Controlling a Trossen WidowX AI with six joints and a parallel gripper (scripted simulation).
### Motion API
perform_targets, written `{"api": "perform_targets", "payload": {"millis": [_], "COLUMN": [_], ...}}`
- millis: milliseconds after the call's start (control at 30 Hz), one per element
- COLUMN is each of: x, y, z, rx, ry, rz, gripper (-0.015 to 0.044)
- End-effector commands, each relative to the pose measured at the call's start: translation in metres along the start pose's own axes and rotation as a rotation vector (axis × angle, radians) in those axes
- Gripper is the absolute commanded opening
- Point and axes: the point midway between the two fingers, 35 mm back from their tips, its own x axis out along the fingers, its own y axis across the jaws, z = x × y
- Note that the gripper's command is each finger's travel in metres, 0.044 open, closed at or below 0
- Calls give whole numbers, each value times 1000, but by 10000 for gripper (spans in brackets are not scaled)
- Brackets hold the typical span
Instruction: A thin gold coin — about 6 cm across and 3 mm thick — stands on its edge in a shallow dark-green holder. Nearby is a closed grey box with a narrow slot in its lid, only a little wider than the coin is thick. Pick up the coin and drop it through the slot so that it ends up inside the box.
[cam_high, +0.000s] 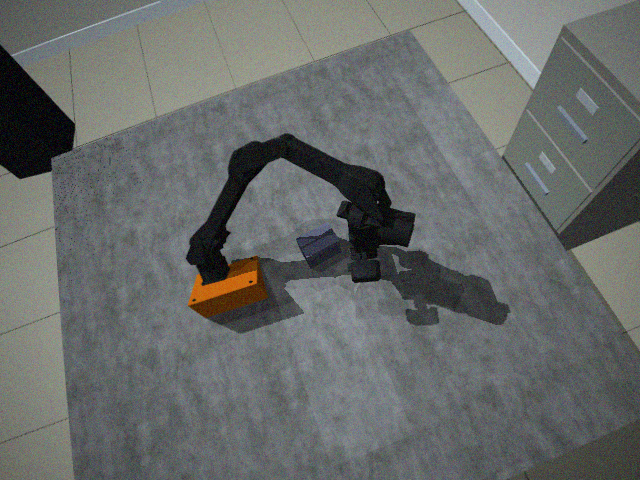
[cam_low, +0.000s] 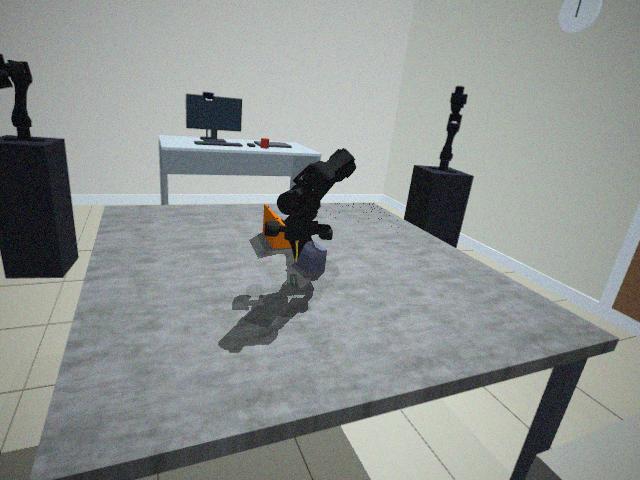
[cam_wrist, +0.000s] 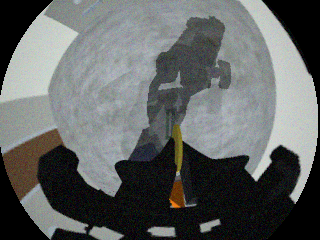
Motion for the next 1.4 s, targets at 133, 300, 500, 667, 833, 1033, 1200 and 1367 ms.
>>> {"api": "perform_targets", "payload": {"millis": [133, 300, 500, 667, 833, 1033, 1200, 1367], "x": [-22, -28, -29, -29, -30, -30, -32, -33], "y": [0, 0, 1, 2, 2, 4, 10, 17], "z": [-2, -3, -3, -3, -2, -5, -15, -26], "rx": [-3, -9, -192, -364, -450, -450, -450, -449], "ry": [3, 4, 4, 4, 4, 5, 5, 6], "rz": [-3, -3, -3, -2, -2, -2, -1, -1], "gripper": [0, 0, 0, 0, 0, 0, 0, 0]}}
